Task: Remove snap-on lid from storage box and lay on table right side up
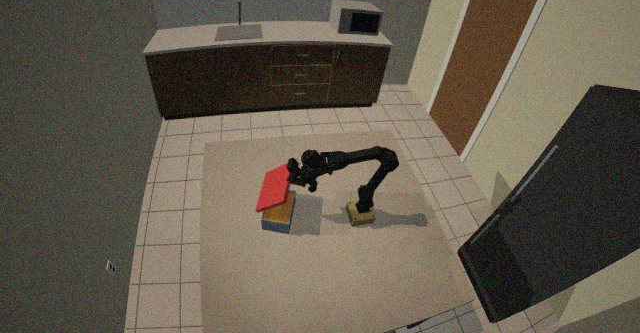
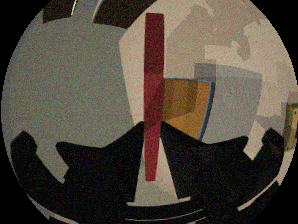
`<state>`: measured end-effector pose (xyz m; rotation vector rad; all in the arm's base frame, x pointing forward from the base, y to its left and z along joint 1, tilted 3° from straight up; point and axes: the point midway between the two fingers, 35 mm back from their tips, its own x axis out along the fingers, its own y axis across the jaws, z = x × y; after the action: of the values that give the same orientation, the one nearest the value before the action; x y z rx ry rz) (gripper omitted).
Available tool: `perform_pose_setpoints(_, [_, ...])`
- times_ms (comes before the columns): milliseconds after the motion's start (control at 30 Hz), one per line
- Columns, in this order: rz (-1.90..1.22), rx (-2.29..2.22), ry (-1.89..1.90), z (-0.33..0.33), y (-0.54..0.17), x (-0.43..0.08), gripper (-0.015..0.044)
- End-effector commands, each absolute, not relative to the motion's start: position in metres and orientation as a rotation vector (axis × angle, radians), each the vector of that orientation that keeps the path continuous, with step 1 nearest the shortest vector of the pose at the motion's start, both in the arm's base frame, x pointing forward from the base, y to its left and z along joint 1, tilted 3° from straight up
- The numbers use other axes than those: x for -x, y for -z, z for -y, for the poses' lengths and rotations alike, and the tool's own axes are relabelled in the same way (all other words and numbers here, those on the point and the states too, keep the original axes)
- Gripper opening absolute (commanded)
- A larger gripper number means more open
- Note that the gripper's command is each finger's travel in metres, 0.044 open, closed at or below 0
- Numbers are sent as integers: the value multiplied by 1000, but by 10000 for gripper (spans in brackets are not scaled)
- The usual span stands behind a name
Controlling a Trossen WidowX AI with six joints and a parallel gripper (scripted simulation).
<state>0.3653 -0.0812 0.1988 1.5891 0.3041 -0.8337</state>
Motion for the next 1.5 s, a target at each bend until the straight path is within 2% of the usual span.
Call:
perform_pose_setpoints(0, [-296,-1588,820,89,-202,-361,0])
perform_pose_setpoints(1467, [-295,-1578,824,167,-204,-321,0])
